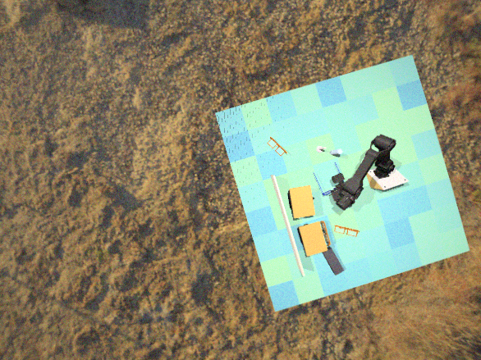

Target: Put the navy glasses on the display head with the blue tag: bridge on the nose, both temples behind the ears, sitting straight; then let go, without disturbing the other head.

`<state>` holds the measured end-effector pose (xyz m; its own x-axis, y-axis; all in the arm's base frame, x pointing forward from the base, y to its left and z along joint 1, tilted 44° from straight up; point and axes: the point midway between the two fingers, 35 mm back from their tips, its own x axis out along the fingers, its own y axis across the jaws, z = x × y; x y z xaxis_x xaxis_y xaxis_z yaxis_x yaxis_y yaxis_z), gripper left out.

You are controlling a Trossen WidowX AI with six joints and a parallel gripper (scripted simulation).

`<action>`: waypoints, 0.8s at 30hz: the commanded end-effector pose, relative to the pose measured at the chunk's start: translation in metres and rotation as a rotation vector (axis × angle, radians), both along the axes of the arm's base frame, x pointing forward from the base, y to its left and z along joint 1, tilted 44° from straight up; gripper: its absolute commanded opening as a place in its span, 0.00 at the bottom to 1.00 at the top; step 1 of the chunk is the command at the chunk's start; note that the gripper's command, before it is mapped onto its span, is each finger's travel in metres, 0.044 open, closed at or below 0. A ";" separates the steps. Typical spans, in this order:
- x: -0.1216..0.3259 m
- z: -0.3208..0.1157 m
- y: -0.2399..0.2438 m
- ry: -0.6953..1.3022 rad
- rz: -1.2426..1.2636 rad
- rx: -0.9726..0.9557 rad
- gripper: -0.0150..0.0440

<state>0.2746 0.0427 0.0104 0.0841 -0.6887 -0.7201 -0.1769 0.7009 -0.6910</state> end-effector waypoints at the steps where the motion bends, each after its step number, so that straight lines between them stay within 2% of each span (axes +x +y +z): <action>1: 0.002 0.016 0.020 -0.010 0.005 0.011 0.25; 12: -0.006 0.060 0.060 -0.006 0.007 0.005 0.25; 19: -0.008 0.064 0.063 0.000 0.020 0.006 0.25; 24: -0.010 0.079 0.062 0.043 0.126 0.019 0.25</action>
